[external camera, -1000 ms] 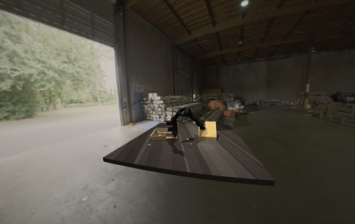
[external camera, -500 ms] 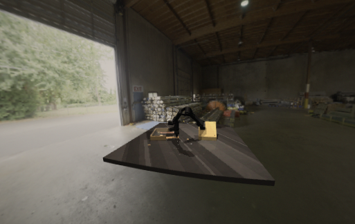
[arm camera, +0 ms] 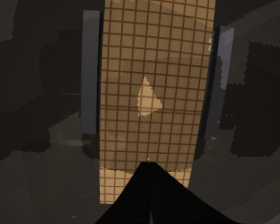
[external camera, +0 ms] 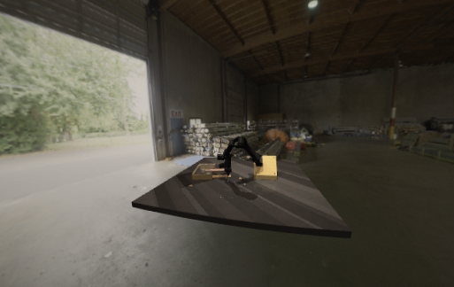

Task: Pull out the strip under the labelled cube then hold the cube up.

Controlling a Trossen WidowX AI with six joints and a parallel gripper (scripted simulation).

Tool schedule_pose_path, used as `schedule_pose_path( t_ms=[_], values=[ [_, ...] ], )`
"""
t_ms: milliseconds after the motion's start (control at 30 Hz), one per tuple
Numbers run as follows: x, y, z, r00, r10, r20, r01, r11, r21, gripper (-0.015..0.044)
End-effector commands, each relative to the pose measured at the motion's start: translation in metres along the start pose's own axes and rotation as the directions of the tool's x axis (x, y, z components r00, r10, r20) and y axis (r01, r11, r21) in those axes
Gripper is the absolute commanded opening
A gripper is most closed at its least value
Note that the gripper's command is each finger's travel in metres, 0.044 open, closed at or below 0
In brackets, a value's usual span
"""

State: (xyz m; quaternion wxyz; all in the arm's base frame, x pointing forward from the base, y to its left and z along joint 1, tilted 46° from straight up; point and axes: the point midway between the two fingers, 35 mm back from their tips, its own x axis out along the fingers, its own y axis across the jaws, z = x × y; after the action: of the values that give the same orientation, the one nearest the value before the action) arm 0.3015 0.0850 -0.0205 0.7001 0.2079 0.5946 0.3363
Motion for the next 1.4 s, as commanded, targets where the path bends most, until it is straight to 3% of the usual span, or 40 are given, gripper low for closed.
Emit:
schedule_pose_path(
  t_ms=[0, 1367],
  values=[
    [0.004, 0.001, -0.014, 1.000, 0.007, -0.022, -0.007, 1.000, 0.009, 0.0000],
    [0.003, 0.001, -0.075, 1.000, 0.007, -0.024, -0.007, 1.000, 0.011, 0.0000]
  ],
)
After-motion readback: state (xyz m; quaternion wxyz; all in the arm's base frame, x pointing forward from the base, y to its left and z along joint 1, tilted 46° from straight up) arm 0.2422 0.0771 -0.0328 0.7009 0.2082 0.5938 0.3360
